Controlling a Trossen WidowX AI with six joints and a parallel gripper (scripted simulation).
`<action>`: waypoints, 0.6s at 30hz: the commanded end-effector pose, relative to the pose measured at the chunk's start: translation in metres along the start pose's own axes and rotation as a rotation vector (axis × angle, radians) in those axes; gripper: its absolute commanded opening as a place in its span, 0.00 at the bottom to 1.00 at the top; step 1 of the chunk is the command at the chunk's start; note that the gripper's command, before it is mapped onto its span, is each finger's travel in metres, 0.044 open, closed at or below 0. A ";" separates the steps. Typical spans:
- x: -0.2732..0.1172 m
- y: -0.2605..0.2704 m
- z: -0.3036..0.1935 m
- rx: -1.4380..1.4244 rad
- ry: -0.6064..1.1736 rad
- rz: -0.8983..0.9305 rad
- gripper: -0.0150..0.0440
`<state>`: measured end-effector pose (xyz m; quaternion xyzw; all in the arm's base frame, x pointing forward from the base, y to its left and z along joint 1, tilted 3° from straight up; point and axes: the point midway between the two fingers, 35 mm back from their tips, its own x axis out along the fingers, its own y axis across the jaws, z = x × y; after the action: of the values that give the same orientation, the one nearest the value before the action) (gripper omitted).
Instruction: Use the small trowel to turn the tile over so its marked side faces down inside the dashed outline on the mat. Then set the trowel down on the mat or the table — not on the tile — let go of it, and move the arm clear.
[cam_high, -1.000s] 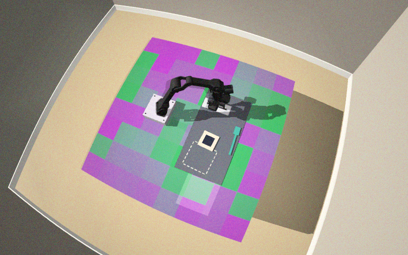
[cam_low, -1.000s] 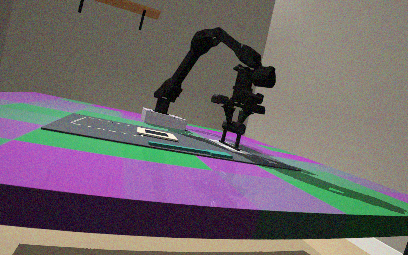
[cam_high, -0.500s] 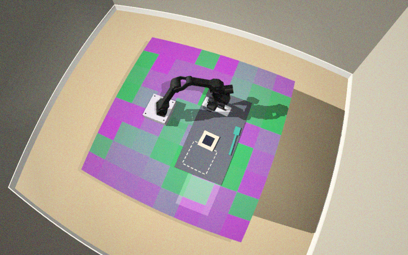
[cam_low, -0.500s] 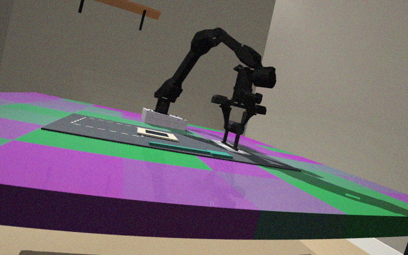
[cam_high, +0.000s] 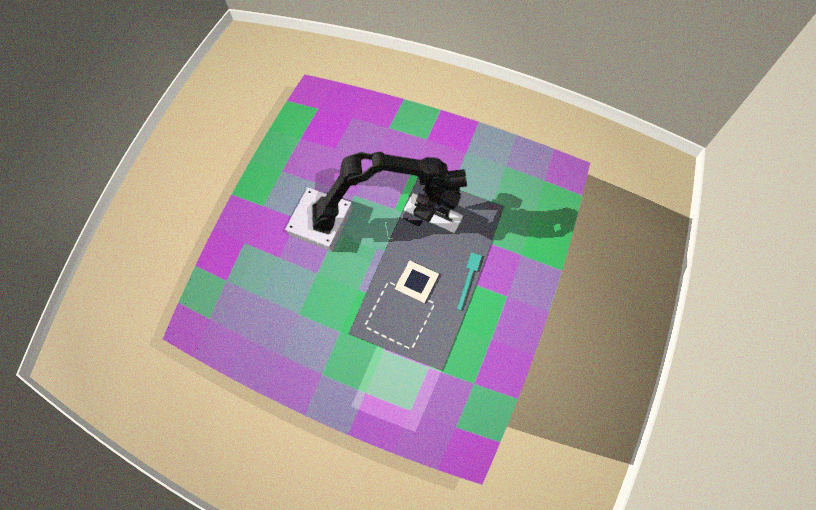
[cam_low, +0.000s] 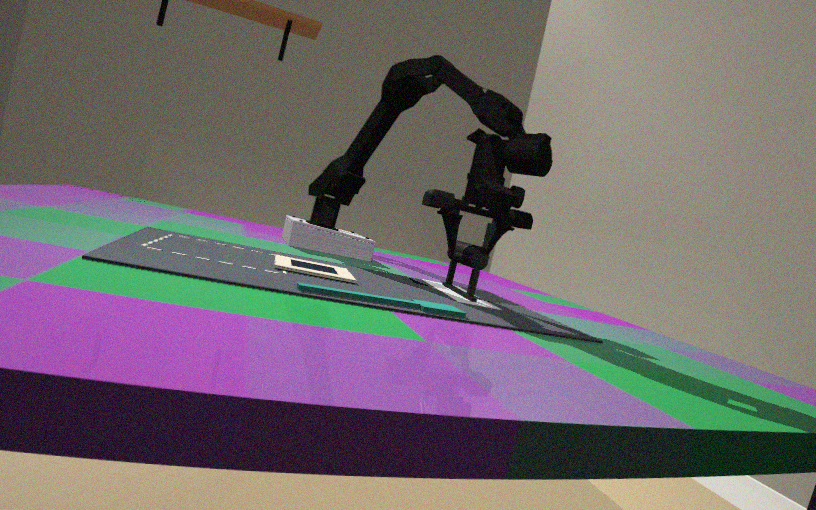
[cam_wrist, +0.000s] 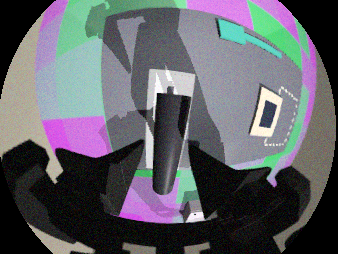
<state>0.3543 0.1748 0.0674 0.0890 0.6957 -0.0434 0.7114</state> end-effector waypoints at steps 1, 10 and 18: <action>-0.003 0.000 0.000 0.005 -0.002 0.000 0.71; -0.046 -0.002 -0.002 0.025 -0.002 0.000 0.71; -0.040 -0.001 -0.002 0.018 -0.002 0.000 0.71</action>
<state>0.3502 0.1709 0.1098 0.0962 0.6955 -0.0509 0.7102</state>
